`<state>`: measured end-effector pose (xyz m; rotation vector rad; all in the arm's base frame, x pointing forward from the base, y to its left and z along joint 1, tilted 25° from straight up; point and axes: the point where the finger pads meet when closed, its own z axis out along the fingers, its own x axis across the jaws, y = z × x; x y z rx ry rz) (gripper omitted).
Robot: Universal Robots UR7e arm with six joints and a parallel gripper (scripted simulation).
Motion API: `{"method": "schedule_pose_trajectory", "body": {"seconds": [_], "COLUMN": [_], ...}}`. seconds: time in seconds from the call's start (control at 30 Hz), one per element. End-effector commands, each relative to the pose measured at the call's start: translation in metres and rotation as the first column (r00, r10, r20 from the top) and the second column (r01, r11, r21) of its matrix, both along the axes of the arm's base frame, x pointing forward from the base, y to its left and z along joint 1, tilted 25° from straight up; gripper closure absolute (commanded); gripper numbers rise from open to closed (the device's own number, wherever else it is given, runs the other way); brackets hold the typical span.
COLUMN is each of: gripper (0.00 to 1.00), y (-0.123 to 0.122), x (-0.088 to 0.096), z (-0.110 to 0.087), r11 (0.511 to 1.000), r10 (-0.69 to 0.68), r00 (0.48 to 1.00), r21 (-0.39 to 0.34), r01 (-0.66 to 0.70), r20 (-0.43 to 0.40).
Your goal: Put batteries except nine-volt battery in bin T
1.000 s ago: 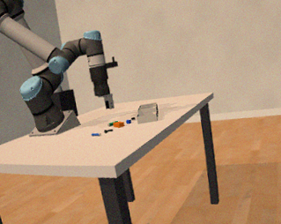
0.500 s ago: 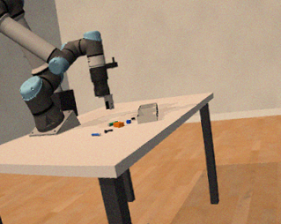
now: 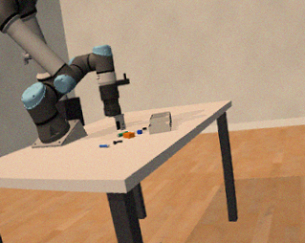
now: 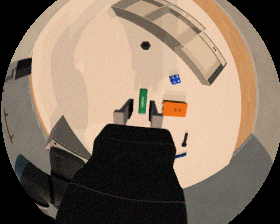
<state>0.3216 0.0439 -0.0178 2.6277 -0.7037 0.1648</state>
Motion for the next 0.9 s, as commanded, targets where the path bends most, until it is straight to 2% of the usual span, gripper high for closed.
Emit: {"method": "schedule_pose_trajectory", "body": {"seconds": [0.0,0.2,0.5,0.87], "gripper": [0.4,0.4,0.4,0.4], "y": [-0.005,-0.005,-0.01,-0.01], "x": [0.003,0.003,0.003,0.002], "z": [-0.012,-0.012,-0.023,-0.023], "r11": [1.0,1.0,1.0,1.0], "r10": [0.003,0.003,0.003,0.003], "r00": [1.0,1.0,1.0,1.0], "r21": [0.001,0.001,0.001,0.001], "r01": [-0.003,-0.003,-0.003,-0.003], "r20": [0.006,0.006,0.006,0.006]}}
